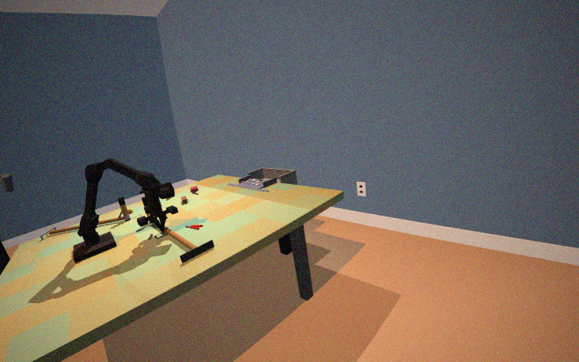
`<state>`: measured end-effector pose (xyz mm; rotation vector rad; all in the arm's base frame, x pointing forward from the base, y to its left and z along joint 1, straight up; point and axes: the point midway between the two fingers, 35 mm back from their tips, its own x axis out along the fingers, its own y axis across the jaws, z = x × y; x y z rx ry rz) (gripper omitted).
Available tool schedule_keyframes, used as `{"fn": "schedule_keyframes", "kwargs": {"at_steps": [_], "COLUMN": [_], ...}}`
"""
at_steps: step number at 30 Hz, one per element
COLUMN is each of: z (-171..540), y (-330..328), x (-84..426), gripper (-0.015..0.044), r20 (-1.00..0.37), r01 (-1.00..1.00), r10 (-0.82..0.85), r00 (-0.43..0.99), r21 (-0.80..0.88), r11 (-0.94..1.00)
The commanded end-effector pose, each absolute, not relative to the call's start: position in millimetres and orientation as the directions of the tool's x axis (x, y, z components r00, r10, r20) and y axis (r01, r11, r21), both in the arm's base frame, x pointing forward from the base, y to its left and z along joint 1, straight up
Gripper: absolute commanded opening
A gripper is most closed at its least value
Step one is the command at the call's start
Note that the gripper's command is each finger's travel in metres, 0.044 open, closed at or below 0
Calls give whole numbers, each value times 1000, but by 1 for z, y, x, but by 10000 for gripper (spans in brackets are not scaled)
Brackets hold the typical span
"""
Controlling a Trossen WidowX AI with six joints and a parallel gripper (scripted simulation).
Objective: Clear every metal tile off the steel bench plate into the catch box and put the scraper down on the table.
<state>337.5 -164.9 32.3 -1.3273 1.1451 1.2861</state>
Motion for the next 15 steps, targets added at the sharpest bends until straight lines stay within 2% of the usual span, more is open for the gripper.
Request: {"fn": "schedule_keyframes", "kwargs": {"at_steps": [1,15], "z": [33,33], "y": [-163,-161], "x": [345,359], "gripper": [0,0], "r20": [-1000,-1000], "r01": [-991,-991], "r10": [-13,-13], "r00": [25,26], "r21": [-23,-24], "r11": [-132,-132]}}
